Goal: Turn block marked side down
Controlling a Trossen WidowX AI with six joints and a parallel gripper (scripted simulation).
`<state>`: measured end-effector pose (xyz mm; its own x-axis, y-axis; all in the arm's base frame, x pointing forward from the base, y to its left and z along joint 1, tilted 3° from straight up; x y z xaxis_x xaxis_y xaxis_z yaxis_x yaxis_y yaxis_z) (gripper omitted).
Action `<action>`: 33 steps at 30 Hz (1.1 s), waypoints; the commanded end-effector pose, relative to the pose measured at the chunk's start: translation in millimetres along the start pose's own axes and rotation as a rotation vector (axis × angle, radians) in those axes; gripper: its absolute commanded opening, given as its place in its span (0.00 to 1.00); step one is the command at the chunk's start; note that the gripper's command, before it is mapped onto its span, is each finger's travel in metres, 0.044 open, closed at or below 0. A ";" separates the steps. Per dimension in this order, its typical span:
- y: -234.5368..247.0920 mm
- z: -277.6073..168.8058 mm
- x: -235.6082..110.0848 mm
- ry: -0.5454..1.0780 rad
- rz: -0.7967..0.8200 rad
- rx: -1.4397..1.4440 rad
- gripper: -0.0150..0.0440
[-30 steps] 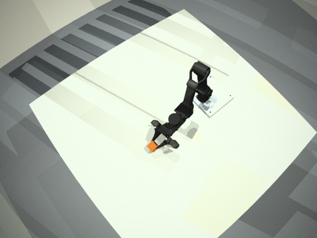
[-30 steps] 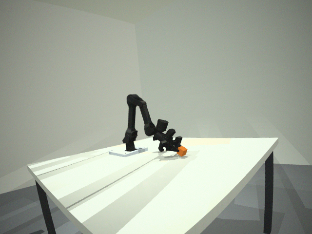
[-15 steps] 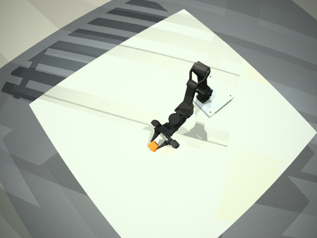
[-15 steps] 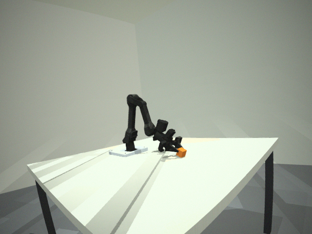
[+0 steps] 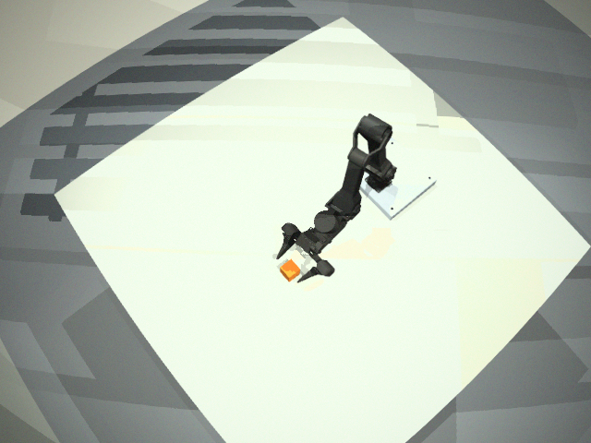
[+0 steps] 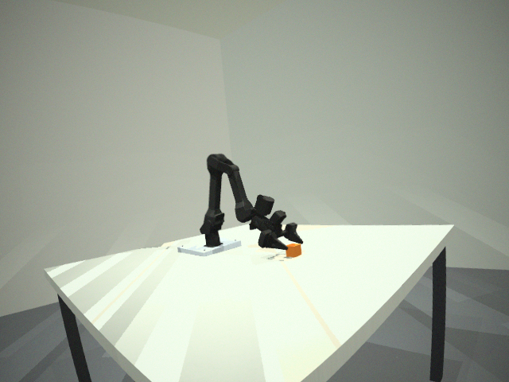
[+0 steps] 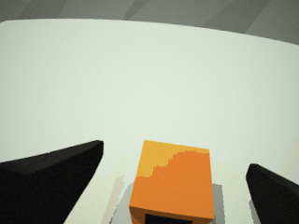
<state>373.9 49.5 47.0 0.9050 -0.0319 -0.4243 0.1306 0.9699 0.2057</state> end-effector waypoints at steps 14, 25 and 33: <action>-0.9 -1.3 -0.3 0.002 -0.004 -0.005 1.00; 0.5 0.1 2.1 0.028 -0.010 -0.006 1.00; 12.9 28.9 -4.6 0.327 -0.084 -0.008 1.00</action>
Point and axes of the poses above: the point midway between the two fingers, 35 mm back from their tips, its own x axis out along the fingers, its own y axis across the jaws, z = x × y, the point moved 1 cm from there along -x, back along the fingers, and after that the axes turned 15 degrees about x, right-handed, at the moved point
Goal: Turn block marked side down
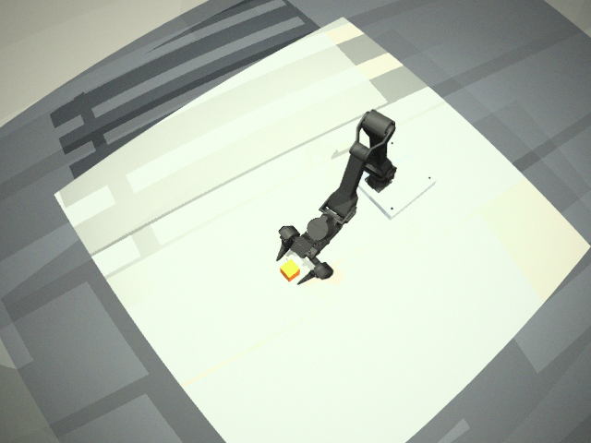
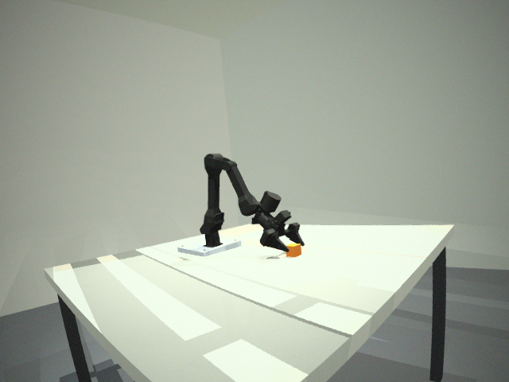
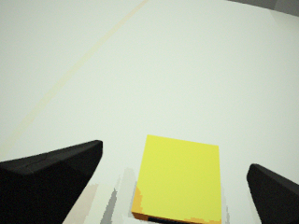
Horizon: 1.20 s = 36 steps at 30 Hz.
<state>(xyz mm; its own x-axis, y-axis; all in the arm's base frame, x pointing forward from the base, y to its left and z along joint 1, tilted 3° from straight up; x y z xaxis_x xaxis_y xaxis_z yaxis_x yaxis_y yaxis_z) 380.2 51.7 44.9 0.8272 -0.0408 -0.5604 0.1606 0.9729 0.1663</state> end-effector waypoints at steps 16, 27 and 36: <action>8.6 47.7 -64.1 0.389 -0.099 0.016 1.00; 8.9 48.3 -63.8 0.393 -0.100 0.016 1.00; 17.6 73.1 -48.5 0.623 -0.161 0.006 1.00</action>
Point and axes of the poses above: the point midway between the two fingers, 35 mm back from their tips, its own x axis out along the fingers, its own y axis across the jaws, z = x × y, the point moved 1 cm from there along -x, back along the fingers, and after that the axes turned 15 degrees about x, right-handed, at the moved point
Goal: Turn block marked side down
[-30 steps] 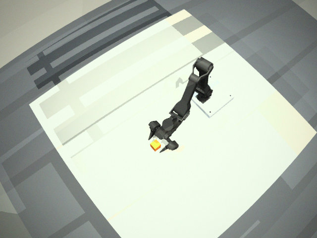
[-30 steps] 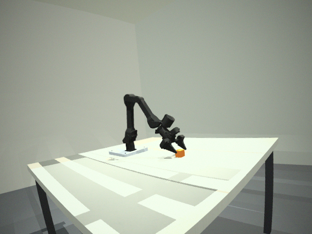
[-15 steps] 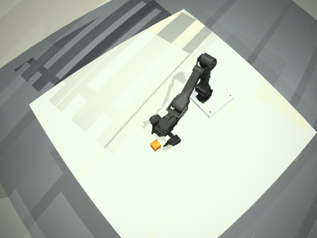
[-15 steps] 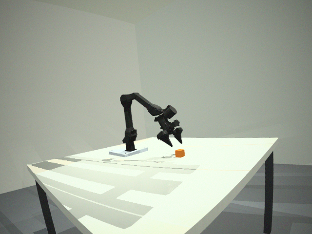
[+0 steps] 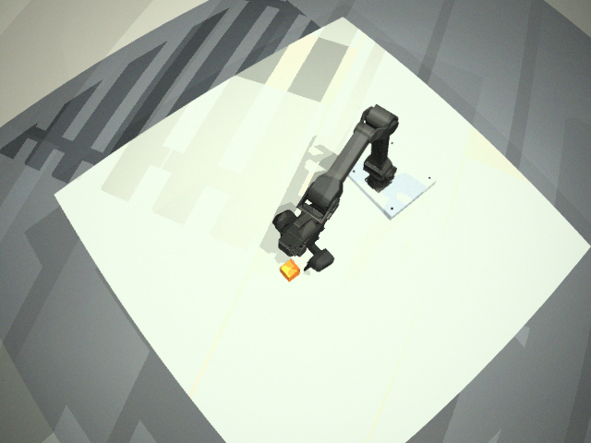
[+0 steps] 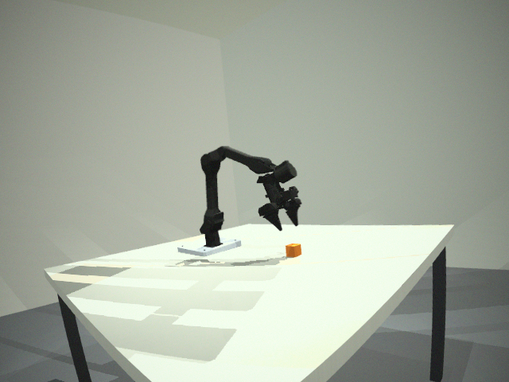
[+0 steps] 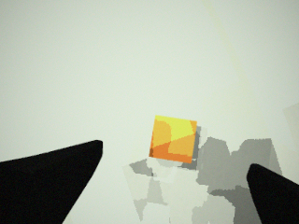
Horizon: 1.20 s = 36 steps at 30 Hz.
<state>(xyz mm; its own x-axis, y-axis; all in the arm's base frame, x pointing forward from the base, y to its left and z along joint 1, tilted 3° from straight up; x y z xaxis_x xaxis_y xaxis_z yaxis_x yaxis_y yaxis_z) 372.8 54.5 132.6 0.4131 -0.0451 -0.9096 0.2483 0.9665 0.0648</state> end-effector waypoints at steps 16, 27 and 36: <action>4.8 28.6 -0.3 0.356 -0.089 0.012 1.00; 1.8 16.4 32.4 0.356 -0.089 0.011 1.00; 0.5 11.1 46.3 0.356 -0.089 0.011 1.00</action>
Point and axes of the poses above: the point midway between the two fingers, 35 mm back from their tips, its own x axis out along the fingers, its own y axis across the jaws, z = x × y, the point moved 1 cm from there along -x, back along the fingers, and after that the axes turned 15 degrees about x, right-handed, at the moved point
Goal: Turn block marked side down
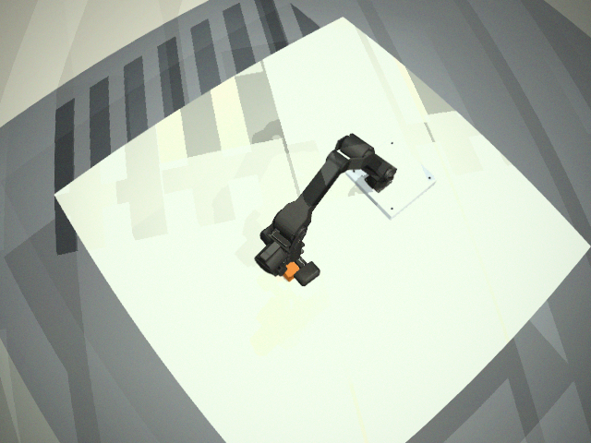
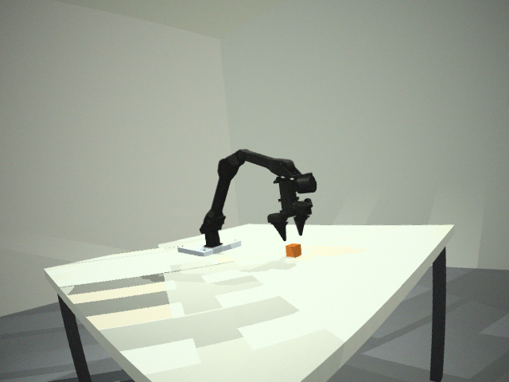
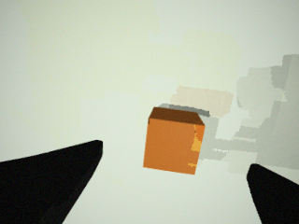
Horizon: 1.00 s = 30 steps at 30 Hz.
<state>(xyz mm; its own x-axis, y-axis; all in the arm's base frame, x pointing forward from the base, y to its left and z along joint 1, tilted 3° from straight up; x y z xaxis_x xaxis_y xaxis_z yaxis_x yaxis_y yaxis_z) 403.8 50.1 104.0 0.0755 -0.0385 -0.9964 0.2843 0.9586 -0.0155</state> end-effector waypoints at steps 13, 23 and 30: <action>-0.4 -2.6 24.4 0.016 -0.003 -0.004 1.00; -0.6 -3.2 40.5 0.016 -0.003 -0.004 1.00; -0.6 -3.3 41.5 0.016 -0.003 -0.004 0.96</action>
<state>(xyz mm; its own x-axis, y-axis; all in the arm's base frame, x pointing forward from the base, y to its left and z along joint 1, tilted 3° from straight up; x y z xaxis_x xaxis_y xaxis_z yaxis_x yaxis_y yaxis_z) 406.1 48.9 68.4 0.0741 -0.0389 -0.9965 0.2843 0.9586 -0.0163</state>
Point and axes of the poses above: the point midway between the two fingers, 35 mm back from their tips, its own x axis out along the fingers, its own y axis across the jaws, z = x × y, the point moved 1 cm from there along -x, back along the fingers, and after that the axes turned 15 degrees about x, right-handed, at the moved point
